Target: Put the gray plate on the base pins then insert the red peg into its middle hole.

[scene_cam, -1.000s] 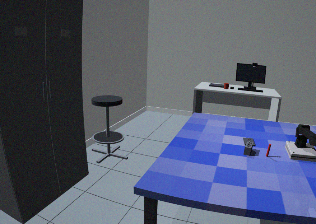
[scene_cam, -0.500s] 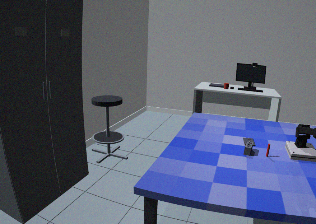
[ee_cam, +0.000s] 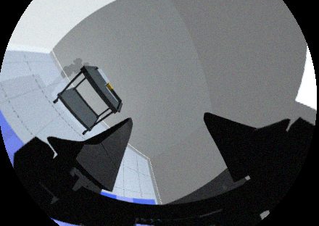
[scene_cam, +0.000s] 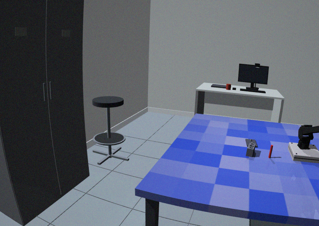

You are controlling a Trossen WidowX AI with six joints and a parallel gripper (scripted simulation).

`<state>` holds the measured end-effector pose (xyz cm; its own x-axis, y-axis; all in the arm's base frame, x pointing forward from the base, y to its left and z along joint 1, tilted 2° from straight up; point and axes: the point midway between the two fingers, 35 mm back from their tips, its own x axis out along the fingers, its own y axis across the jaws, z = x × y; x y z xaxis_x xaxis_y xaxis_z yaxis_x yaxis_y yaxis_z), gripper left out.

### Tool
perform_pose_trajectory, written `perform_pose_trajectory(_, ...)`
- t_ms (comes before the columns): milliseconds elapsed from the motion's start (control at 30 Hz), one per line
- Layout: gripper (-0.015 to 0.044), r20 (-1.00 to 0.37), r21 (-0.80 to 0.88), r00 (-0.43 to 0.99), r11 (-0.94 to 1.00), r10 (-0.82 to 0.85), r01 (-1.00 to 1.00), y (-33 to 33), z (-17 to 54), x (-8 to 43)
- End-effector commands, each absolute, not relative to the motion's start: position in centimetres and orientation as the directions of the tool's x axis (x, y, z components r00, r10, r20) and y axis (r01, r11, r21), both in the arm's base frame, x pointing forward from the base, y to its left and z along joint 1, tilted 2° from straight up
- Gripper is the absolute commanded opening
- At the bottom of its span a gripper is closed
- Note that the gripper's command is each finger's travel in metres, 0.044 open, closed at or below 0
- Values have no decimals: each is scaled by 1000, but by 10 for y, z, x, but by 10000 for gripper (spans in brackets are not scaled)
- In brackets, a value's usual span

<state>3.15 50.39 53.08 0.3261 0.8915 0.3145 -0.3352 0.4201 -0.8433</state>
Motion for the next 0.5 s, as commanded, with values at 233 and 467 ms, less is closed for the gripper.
perform_pose_trajectory(233,440,648,-686,172,667,742,-291,398,645,-25)
perform_pose_trajectory(467,440,809,-537,125,808,575,-242,316,700,-44)
